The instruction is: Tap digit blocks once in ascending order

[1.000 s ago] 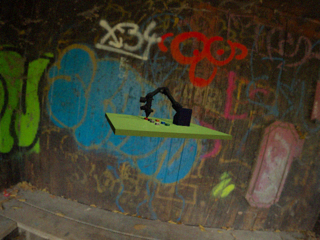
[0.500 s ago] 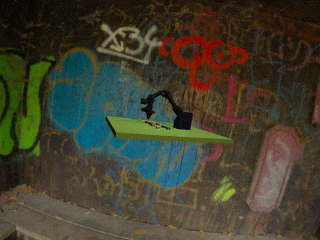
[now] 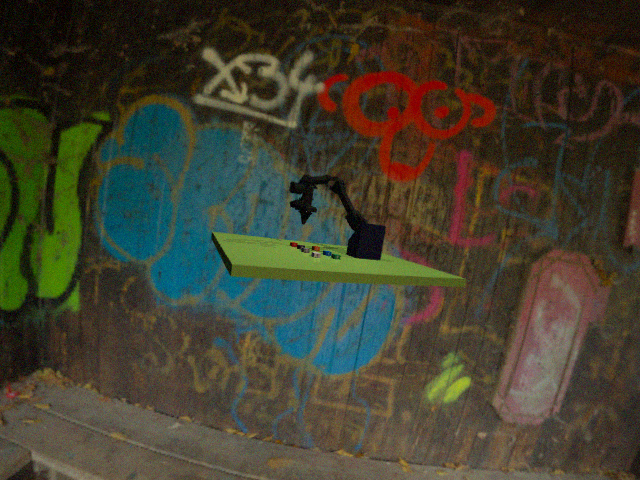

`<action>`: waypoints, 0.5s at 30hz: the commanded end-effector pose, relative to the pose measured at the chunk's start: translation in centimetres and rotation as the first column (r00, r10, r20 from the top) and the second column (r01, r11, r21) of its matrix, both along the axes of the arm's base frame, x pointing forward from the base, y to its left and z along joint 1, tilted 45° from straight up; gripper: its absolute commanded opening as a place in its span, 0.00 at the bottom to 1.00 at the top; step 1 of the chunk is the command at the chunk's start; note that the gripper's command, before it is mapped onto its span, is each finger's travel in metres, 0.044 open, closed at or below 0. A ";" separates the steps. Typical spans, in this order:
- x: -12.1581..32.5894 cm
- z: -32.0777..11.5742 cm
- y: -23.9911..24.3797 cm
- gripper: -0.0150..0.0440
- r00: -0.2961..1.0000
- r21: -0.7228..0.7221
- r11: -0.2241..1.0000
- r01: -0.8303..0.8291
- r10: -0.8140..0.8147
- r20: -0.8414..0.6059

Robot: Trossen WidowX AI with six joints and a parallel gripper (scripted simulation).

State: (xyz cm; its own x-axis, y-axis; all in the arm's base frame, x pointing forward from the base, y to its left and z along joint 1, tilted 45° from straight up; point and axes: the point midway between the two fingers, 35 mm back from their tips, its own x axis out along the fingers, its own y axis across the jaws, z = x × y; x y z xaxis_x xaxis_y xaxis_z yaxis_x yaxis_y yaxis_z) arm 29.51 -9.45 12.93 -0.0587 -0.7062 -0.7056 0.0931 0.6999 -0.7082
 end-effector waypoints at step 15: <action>-7.4 -8.8 -2.0 0.29 1.000 0.000 1.000 -0.008 0.008 -0.015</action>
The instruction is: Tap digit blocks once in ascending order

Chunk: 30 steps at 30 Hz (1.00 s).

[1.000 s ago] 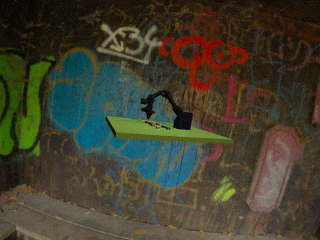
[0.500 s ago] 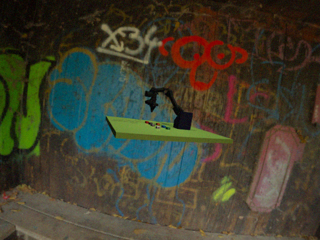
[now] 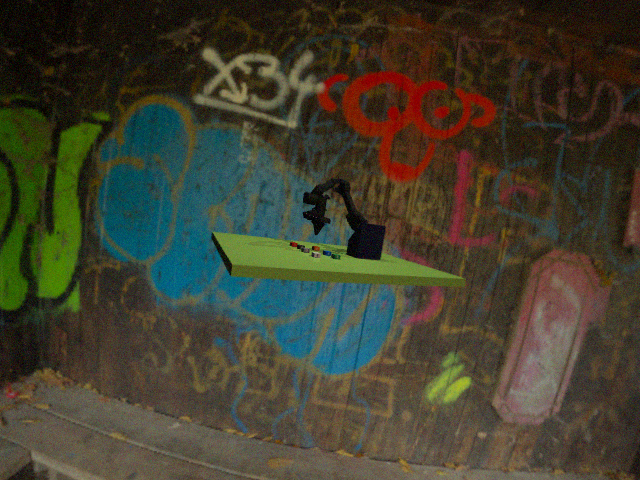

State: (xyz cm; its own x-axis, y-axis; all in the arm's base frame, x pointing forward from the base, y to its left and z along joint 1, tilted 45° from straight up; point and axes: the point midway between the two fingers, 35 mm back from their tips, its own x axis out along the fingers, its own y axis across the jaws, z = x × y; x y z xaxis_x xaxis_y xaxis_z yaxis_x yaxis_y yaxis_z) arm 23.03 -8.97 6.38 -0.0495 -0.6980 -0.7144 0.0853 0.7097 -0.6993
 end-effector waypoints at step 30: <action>-1.0 -4.2 -4.5 0.29 1.000 -0.012 1.000 0.003 -0.003 -0.009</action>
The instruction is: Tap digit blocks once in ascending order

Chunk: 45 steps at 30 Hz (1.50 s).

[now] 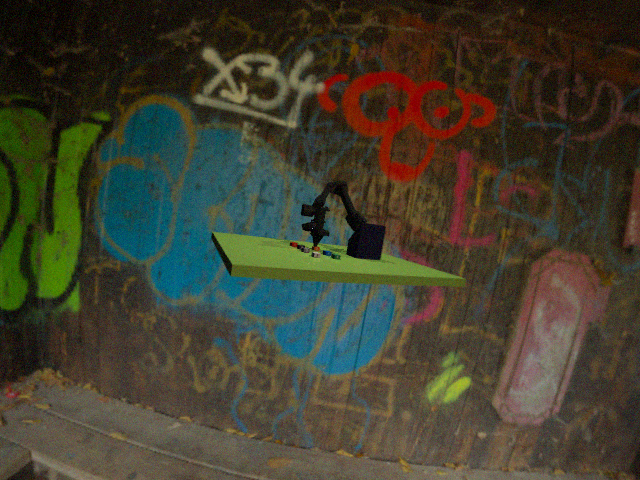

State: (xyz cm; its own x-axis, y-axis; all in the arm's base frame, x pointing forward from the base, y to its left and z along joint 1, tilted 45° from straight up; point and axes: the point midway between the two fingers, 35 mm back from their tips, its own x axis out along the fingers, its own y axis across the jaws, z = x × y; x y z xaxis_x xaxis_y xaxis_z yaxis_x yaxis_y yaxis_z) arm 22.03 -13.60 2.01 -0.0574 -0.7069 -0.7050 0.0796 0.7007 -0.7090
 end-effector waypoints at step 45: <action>12.0 -6.6 9.6 0.29 1.000 0.004 1.000 0.002 -0.002 0.001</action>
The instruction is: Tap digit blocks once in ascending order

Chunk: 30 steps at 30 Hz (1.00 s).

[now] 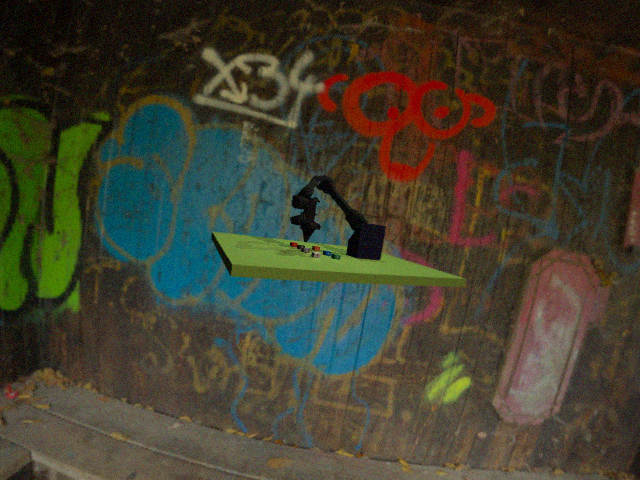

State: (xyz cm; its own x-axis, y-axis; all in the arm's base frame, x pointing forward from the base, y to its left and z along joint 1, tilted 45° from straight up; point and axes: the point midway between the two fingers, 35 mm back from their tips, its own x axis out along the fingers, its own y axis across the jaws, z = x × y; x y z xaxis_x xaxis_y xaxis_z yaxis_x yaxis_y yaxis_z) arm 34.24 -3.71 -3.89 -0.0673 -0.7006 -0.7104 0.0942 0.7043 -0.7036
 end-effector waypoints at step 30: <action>-0.2 -0.7 -0.3 0.29 1.000 -0.004 1.000 -0.015 0.015 -0.002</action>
